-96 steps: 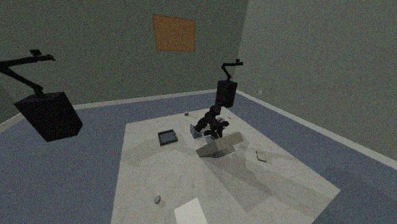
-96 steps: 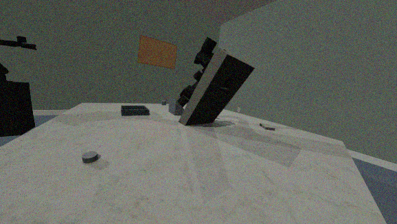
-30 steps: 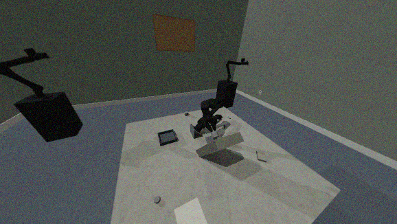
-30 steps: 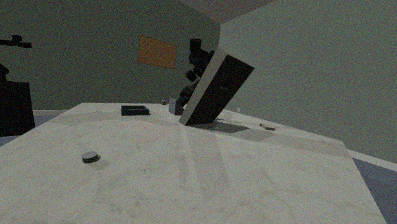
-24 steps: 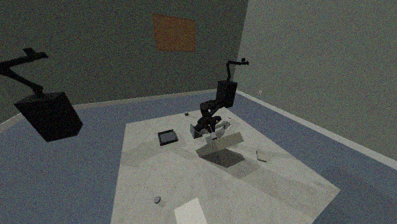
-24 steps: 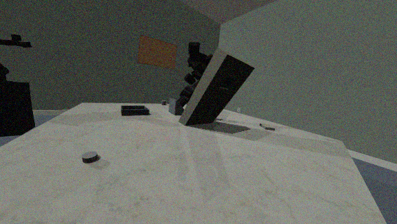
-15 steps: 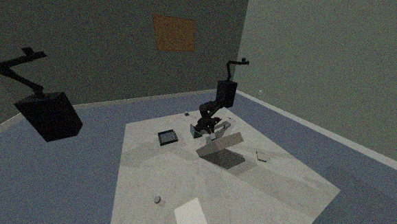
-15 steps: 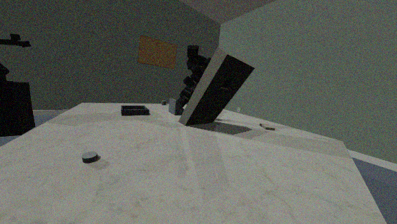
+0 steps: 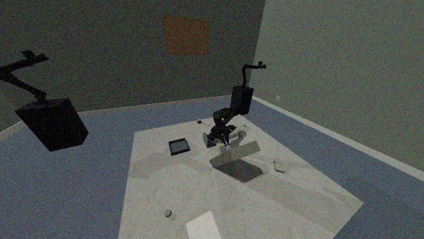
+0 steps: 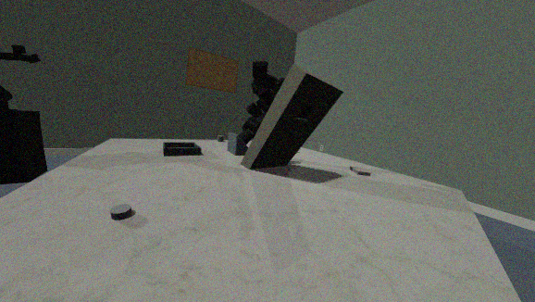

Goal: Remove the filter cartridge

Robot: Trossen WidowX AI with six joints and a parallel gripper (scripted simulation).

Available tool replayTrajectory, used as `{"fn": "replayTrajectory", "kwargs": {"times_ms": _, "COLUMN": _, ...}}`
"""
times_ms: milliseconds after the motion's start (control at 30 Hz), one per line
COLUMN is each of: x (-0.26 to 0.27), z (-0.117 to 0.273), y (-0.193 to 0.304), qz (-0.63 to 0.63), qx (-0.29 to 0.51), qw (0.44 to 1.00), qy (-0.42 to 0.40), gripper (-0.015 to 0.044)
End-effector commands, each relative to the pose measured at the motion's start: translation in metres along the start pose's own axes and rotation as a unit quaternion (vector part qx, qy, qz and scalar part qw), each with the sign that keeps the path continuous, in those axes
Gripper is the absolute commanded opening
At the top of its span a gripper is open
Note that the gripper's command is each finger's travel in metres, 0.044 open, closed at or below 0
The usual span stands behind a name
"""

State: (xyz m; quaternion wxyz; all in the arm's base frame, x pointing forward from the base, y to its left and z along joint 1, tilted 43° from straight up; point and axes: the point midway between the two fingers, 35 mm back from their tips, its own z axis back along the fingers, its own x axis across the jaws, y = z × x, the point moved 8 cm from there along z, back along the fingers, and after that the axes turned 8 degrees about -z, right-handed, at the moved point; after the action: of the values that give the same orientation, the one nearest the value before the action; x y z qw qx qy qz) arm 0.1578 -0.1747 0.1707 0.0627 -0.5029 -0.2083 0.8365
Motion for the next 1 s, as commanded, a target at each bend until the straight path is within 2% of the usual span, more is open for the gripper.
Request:
{"fn": "replayTrajectory", "kwargs": {"times_ms": 0, "x": -0.003, "z": 0.000, "y": 0.001, "qz": 0.004, "qx": -0.003, "qw": 1.000, "qy": 0.004, "gripper": 0.0111}}
{"fn": "replayTrajectory", "kwargs": {"times_ms": 233, "x": -0.066, "z": 0.009, "y": 0.024, "qz": 0.004, "qx": -0.003, "qw": 1.000, "qy": 0.004, "gripper": 0.0111}}
{"fn": "replayTrajectory", "kwargs": {"times_ms": 533, "x": -0.068, "z": 0.009, "y": 0.025, "qz": 0.004, "qx": -0.003, "qw": 1.000, "qy": 0.004, "gripper": 0.0111}}
{"fn": "replayTrajectory", "kwargs": {"times_ms": 967, "x": -0.125, "z": 0.054, "y": 0.047, "qz": 0.007, "qx": -0.001, "qw": 1.000, "qy": 0.002, "gripper": 0.0440}}
